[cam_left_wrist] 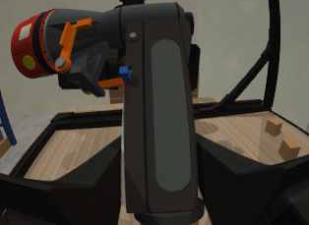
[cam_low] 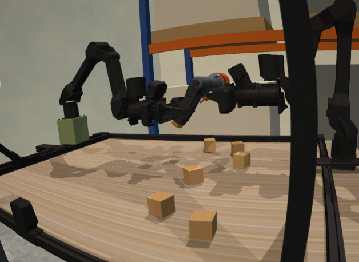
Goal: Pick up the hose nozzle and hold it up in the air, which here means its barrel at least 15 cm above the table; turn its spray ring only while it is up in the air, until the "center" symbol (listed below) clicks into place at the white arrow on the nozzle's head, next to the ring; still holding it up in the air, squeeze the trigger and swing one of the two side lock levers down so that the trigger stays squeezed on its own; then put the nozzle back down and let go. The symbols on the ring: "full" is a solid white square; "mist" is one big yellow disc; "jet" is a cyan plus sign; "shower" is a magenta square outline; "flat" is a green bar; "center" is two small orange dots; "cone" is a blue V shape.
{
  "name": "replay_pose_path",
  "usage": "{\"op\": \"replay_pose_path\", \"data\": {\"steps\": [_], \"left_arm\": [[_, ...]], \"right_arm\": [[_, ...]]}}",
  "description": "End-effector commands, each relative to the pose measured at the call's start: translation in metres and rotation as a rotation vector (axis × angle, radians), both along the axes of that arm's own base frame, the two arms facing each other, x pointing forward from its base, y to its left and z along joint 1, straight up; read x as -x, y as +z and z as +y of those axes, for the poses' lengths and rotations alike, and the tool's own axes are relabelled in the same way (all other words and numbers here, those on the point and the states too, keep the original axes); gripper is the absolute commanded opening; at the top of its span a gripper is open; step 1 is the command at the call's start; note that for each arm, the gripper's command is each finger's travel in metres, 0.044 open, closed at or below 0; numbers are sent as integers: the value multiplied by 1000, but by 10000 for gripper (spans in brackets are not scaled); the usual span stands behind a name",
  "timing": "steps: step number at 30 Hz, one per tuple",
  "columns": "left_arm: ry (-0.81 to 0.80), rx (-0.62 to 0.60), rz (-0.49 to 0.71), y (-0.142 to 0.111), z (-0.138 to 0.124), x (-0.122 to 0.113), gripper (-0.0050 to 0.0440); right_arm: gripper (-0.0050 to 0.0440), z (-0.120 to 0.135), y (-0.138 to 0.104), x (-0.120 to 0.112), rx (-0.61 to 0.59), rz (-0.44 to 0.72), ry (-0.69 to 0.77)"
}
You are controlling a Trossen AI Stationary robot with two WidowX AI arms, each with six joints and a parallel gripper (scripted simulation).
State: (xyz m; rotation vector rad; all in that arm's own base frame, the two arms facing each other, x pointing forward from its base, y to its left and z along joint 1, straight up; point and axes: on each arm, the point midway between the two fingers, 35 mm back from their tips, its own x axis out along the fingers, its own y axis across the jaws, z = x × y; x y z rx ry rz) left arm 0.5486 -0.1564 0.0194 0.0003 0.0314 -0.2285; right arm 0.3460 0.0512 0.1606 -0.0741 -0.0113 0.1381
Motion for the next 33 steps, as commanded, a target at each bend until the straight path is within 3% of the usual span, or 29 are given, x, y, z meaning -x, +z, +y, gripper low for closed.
{"op": "replay_pose_path", "data": {"steps": [1,33], "left_arm": [[8,4,-31,11,2,-3,0],[8,4,-31,11,2,-3,0]], "right_arm": [[0,0,-2,0,21,3,0],[0,-4,-2,-1,21,3,0]]}}
